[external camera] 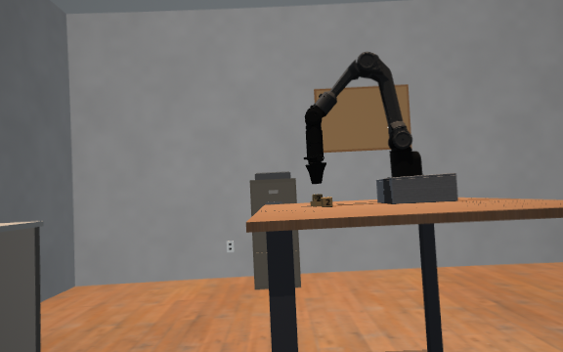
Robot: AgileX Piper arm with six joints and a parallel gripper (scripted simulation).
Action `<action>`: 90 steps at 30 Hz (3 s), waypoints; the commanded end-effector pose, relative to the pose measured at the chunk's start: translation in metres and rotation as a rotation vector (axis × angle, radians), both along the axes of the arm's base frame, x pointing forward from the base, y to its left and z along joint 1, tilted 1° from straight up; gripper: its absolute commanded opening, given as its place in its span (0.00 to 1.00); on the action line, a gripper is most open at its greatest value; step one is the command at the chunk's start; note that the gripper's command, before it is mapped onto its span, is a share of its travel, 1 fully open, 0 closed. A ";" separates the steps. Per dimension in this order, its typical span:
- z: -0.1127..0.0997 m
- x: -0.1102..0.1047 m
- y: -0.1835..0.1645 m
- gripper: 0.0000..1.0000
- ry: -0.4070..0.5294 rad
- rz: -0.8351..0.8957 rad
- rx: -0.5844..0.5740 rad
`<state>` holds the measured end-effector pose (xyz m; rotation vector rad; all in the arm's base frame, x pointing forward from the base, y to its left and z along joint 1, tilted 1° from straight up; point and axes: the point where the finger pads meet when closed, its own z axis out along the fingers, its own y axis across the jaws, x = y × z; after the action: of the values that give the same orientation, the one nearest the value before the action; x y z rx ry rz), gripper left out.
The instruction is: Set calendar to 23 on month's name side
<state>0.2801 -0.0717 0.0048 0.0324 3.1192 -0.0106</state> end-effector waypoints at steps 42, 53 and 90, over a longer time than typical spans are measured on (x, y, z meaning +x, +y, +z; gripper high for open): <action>-0.028 0.000 0.001 0.61 0.002 0.000 0.000; -0.028 0.000 0.001 0.61 0.002 0.000 0.000; -0.028 0.000 0.001 0.61 0.000 0.000 -0.001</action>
<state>0.2804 -0.0712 -0.0230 0.0324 3.1196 -0.0105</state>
